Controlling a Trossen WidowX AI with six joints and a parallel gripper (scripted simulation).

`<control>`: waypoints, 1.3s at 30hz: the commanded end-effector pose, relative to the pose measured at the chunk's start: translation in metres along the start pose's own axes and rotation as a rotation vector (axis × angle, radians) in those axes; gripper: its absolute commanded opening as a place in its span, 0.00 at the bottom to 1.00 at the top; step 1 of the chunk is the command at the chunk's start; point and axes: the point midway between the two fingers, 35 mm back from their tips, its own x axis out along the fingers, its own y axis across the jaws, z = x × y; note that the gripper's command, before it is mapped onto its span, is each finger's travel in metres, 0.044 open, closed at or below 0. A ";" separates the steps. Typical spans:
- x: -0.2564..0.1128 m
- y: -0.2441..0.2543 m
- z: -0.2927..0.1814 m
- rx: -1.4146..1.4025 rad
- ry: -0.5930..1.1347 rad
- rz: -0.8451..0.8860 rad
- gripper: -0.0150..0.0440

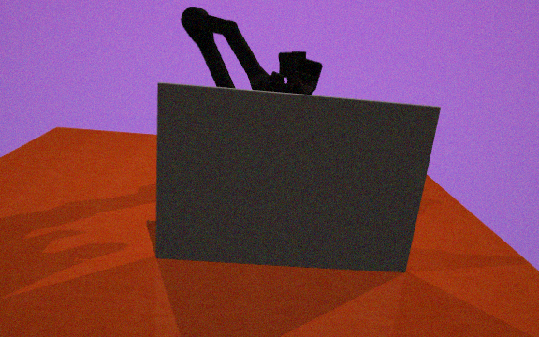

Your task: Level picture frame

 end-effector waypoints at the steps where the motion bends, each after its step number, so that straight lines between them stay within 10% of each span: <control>1: 0.000 0.000 0.001 0.003 -0.005 -0.001 0.69; 25: 0.001 0.000 0.000 0.000 0.000 0.001 0.69; 39: 0.071 -0.041 0.005 0.002 -0.006 0.006 0.69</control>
